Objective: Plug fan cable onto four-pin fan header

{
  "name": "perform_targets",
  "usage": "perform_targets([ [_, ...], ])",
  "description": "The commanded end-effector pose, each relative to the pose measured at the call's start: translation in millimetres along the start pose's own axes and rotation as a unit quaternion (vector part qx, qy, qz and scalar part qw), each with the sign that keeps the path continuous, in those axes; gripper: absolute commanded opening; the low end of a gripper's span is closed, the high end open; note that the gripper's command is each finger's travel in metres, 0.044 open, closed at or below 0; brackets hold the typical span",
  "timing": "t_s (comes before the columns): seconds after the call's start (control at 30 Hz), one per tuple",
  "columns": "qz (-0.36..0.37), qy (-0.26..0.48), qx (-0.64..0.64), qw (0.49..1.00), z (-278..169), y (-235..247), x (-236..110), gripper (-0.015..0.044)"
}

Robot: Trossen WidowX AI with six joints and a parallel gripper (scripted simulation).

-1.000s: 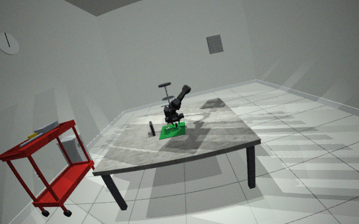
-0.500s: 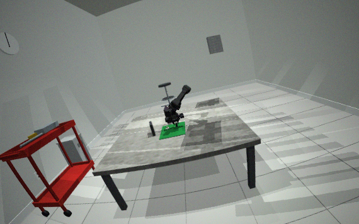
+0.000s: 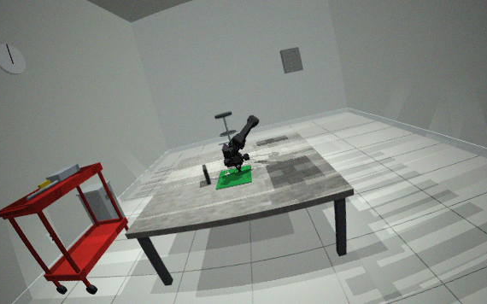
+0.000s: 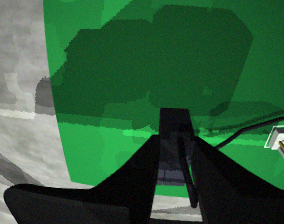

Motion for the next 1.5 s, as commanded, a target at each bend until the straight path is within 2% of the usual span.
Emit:
perform_targets([
  [0.0,-0.001,0.0,0.0,1.0,0,0,-5,0.0],
  [0.97,-0.001,-0.001,0.003,1.0,-16,-5,-94,0.0],
  [1.13,0.0,-0.002,0.006,1.0,-18,-5,-99,0.0],
  [1.47,0.014,-0.033,0.158,0.987,-26,-12,-98,0.0],
])
Point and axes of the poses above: the point midway between the two fingers, 35 mm back from their tips, its own x axis out along the fingers, its own y axis across the jaws, z = x × y, the point moved 9 cm from there along -x, back along the fingers, and after that the axes turned 14 degrees about x, right-handed, at the moved point
